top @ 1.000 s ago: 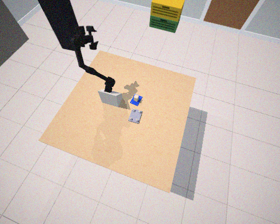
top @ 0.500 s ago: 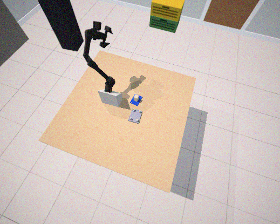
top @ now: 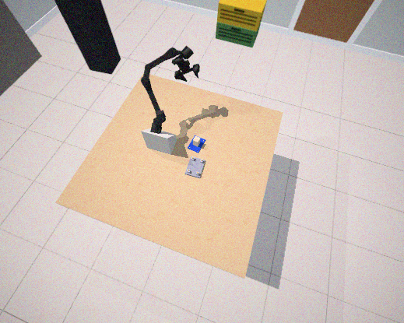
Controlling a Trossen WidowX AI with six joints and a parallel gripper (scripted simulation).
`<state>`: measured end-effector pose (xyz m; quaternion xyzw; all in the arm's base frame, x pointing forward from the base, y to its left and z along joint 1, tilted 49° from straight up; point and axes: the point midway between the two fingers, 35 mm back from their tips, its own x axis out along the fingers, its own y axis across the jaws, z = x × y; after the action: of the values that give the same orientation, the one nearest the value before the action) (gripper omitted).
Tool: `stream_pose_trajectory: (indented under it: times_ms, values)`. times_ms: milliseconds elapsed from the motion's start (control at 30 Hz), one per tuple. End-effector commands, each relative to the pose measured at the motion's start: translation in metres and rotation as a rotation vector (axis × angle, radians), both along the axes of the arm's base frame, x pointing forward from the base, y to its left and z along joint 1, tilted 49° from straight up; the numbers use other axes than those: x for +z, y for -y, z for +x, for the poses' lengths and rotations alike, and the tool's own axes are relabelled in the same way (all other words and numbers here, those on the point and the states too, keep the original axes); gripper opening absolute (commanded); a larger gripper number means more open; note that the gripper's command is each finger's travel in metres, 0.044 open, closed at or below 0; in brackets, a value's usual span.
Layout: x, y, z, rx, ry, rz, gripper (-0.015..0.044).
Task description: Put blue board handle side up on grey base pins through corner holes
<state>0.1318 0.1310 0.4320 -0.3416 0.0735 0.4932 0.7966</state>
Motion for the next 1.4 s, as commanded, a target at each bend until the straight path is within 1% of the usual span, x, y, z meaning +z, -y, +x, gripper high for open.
stream_pose_trajectory:
  times_ms: [0,200,367,533,633,700,767,900,1033,1367]
  values:
    - [-0.044,-0.004,0.055,-0.115,-0.258,0.023,0.044]
    - [-0.122,0.015,0.124,-0.33,-0.643,0.095,0.044]
    - [-0.198,0.043,0.16,-0.528,-0.986,0.195,0.044]
    - [-0.279,0.076,0.171,-0.741,-1.359,0.335,0.044]
    - [-0.326,0.095,0.164,-0.871,-1.59,0.438,0.044]
    - [-0.346,0.103,0.155,-0.923,-1.684,0.483,0.044]
    - [-0.353,0.106,0.152,-0.94,-1.716,0.499,0.044]
    - [-0.353,0.106,0.152,-0.94,-1.716,0.499,0.044]
    - [-0.378,0.085,0.154,-0.939,-1.716,0.5,0.044]
    - [-0.388,0.071,0.155,-0.938,-1.717,0.501,0.044]
